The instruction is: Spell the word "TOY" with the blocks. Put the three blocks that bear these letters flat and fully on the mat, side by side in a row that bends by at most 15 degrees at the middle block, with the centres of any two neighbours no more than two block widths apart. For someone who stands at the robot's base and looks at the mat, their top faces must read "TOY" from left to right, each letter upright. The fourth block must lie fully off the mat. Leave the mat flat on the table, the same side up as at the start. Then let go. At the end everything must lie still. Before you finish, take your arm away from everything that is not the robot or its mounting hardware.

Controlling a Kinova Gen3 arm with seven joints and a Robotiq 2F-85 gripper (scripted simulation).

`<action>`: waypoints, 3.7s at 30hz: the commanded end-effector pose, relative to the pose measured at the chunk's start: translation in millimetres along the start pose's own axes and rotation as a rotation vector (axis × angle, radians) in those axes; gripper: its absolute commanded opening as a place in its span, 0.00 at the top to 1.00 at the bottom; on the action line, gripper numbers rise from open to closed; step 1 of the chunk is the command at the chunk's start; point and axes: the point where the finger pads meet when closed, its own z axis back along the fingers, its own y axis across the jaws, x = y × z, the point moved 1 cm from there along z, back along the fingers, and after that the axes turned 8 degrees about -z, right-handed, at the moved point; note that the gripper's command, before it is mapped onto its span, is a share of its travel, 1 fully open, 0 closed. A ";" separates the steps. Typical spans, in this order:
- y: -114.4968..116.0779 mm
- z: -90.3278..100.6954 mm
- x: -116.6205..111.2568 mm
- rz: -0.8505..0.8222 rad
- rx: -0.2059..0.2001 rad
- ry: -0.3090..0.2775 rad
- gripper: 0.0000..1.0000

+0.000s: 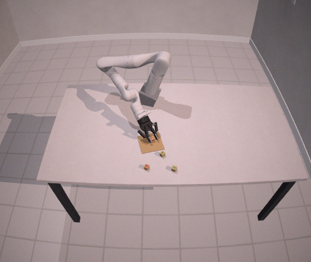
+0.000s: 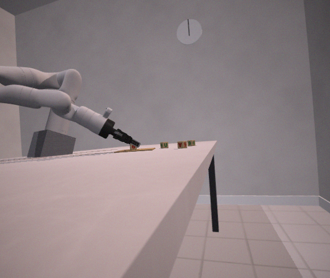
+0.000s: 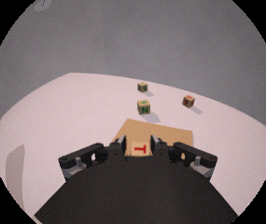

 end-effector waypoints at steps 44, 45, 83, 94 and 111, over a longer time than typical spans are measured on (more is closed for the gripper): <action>-6.8 27.6 -44.5 0.000 0.006 -0.085 0.59; -6.8 27.9 -45.2 0.000 0.009 -0.100 0.59; -10.5 34.5 -79.3 0.000 0.137 -0.961 0.59; -11.6 34.9 -81.7 0.001 0.142 -1.002 0.00; -11.6 35.0 -81.6 0.014 0.134 -1.003 0.00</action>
